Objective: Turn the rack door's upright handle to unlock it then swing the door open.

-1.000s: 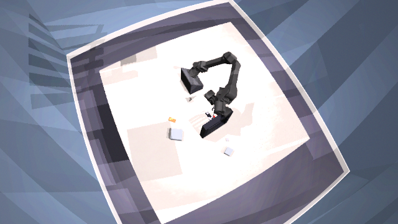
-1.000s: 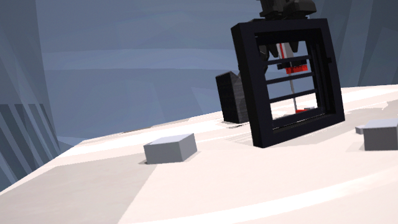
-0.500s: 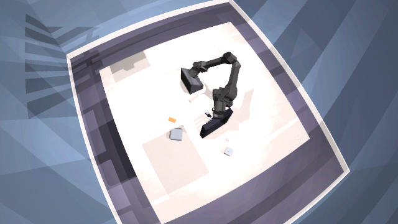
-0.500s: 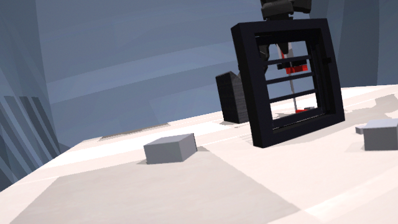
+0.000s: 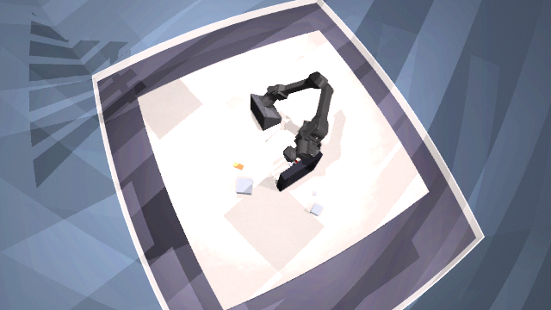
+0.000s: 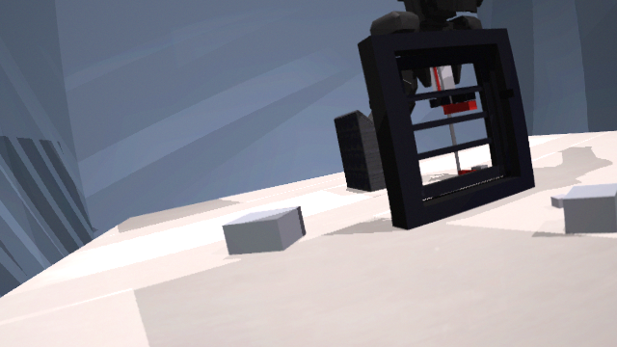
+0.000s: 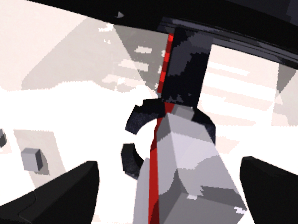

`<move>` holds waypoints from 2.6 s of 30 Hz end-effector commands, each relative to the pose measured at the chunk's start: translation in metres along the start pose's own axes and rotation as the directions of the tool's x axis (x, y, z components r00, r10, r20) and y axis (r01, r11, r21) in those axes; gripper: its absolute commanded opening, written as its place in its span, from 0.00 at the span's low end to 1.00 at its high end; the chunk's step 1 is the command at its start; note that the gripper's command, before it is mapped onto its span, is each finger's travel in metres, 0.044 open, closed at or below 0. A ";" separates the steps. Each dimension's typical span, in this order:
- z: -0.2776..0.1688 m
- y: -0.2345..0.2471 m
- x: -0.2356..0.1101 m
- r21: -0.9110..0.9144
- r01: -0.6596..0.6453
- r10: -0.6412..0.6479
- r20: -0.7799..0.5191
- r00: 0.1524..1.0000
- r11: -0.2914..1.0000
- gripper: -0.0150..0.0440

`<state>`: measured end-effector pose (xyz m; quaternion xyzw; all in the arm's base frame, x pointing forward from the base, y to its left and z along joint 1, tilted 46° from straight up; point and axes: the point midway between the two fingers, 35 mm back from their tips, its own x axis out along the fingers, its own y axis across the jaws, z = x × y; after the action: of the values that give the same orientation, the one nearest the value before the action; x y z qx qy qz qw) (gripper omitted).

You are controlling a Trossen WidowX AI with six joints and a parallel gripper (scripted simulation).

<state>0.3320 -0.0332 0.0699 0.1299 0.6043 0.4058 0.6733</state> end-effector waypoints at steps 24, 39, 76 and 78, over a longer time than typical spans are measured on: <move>0.000 0.000 0.000 0.963 -0.004 0.002 0.003 1.000 0.271 0.76; 0.000 0.000 0.000 0.923 -0.002 0.002 0.003 1.000 -0.384 0.76; 0.000 0.000 0.000 0.923 -0.002 0.002 0.003 1.000 -0.384 0.37; 0.000 0.000 0.000 0.923 -0.002 0.002 0.003 1.000 -0.384 0.35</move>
<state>0.3324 -0.0334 0.0698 0.6325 0.6727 -0.2761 0.2670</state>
